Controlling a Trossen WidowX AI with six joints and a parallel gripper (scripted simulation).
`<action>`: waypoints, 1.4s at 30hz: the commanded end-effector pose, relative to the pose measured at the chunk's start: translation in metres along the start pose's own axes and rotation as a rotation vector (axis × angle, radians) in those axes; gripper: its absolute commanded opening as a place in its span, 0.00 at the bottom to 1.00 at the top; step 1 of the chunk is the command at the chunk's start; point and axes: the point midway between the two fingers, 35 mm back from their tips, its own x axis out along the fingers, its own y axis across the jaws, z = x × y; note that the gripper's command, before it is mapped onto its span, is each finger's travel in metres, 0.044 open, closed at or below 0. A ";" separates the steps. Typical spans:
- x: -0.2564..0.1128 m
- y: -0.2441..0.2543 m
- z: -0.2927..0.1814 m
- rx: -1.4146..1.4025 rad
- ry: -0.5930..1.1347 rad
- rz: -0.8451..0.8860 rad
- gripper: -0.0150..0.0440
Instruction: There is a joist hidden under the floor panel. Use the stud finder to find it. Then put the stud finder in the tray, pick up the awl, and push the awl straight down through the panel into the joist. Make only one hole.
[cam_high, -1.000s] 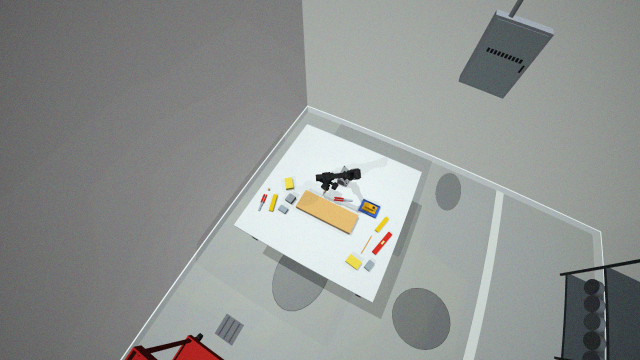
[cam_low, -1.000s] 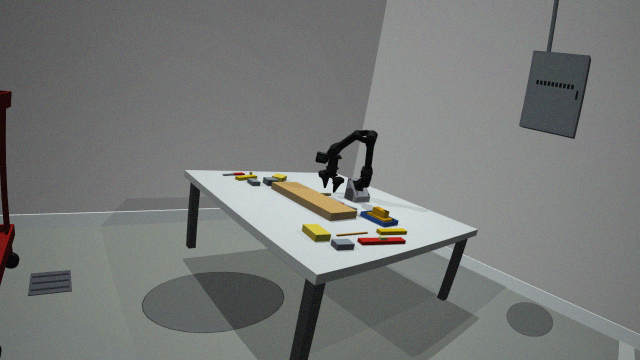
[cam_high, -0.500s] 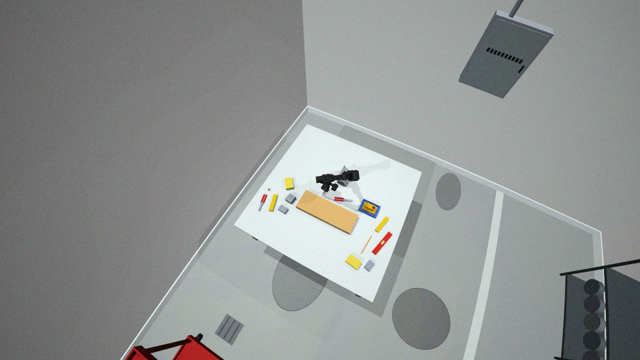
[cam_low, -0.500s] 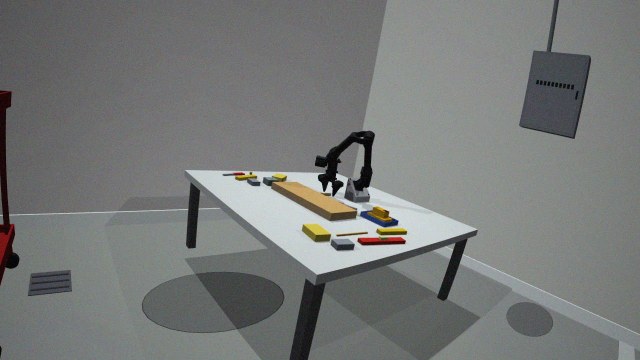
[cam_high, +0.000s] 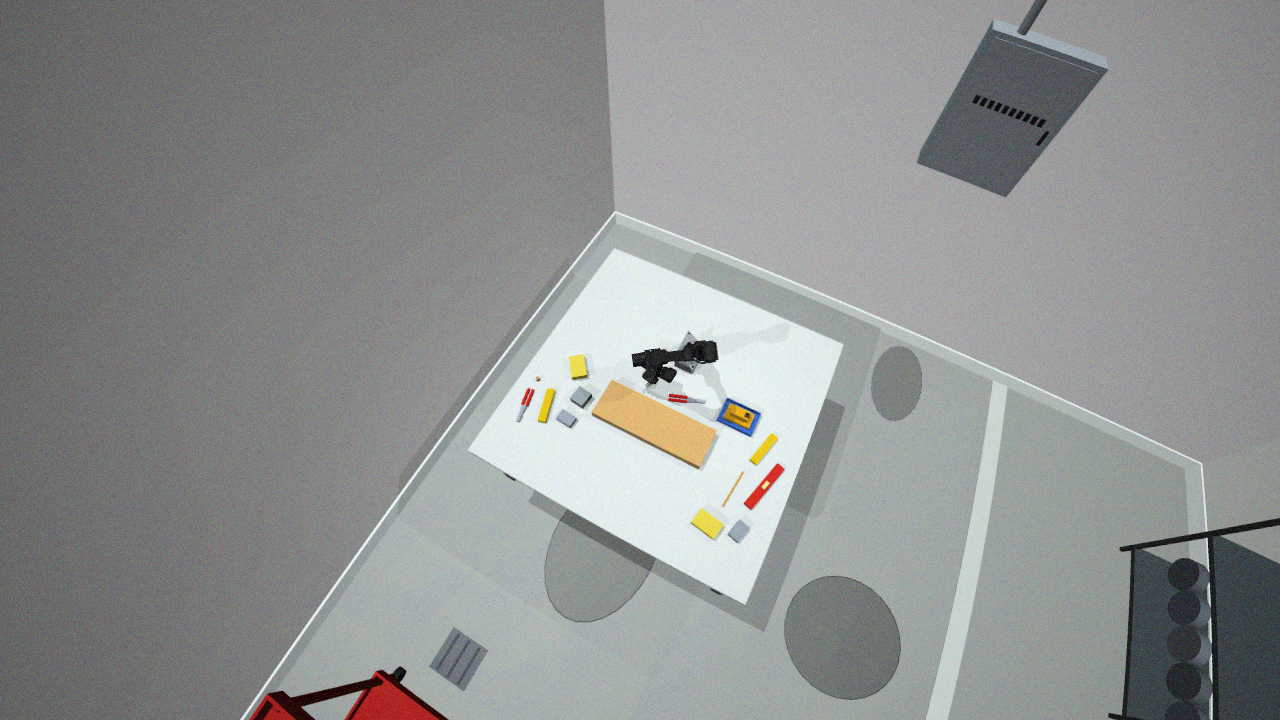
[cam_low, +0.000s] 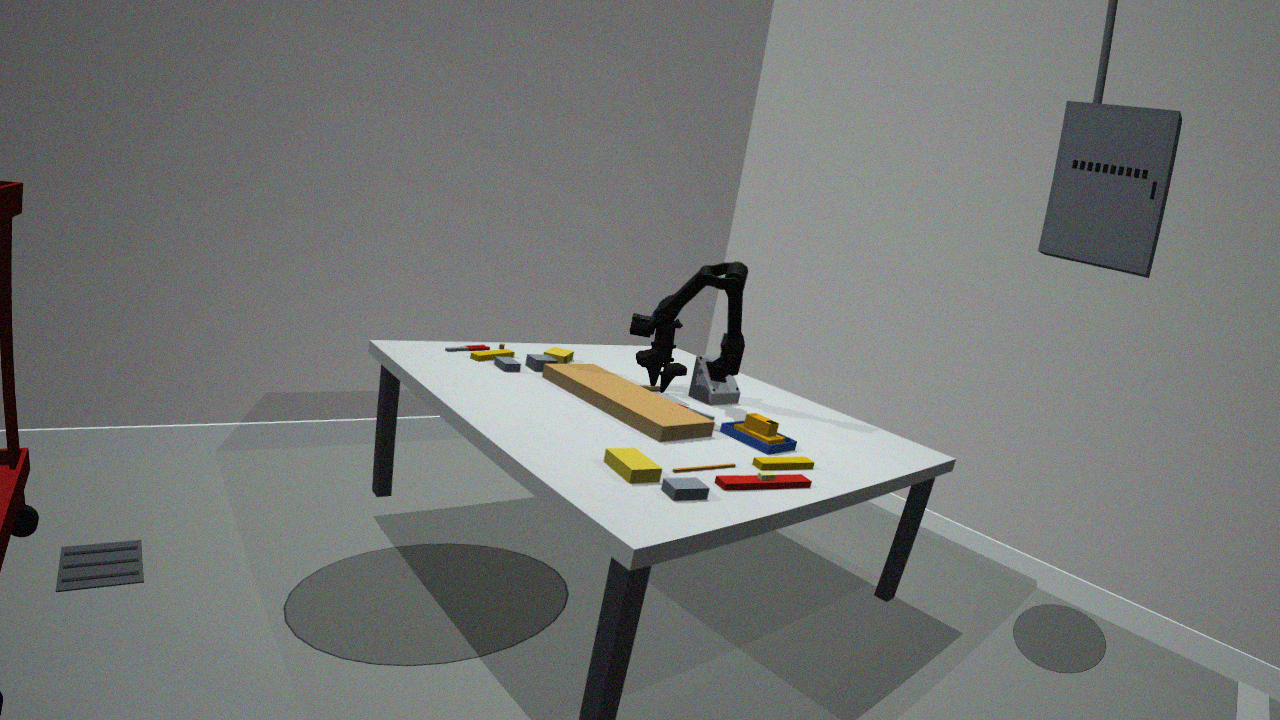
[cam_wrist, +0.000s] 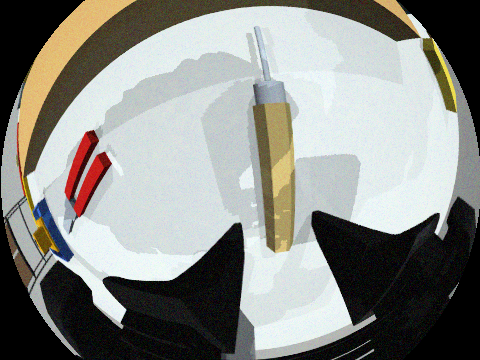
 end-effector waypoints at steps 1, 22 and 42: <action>0.000 0.000 0.000 0.003 -0.003 0.001 0.42; -0.069 -0.006 0.002 0.005 -0.004 -0.008 0.25; -0.130 -0.017 -0.002 -0.294 0.121 -0.227 0.25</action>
